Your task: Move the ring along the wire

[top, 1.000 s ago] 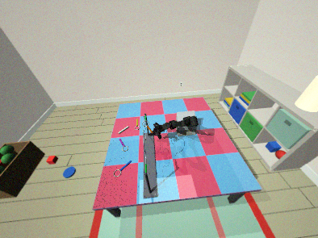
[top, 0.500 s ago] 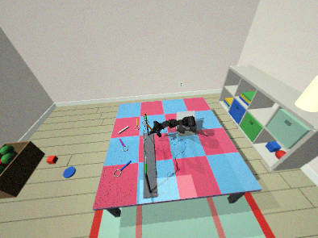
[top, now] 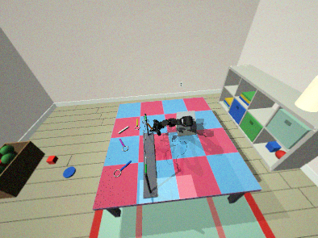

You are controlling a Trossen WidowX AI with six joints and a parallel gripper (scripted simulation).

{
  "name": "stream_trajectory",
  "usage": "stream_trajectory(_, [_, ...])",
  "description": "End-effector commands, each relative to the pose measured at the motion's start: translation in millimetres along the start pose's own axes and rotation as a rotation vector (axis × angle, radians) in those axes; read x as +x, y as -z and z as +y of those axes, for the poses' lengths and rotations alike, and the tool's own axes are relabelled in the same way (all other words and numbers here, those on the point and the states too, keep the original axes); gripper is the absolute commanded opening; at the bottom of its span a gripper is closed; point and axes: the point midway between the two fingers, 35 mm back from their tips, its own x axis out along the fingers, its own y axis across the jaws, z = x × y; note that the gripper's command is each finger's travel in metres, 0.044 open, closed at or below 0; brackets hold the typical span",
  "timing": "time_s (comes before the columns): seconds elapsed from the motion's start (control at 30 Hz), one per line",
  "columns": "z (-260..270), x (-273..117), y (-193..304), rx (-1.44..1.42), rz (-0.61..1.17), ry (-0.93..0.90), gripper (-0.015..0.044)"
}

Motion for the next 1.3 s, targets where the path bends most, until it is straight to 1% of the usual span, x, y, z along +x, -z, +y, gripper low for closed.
stream_trajectory(0.0, [-6,-1,1,-0.003,0.001,0.005,-0.015])
stream_trajectory(0.83, [-29,-4,1,-0.005,0.0,0.006,-0.015])
stream_trajectory(1.27, [-31,4,18,-0.004,0.0,0.006,-0.015])
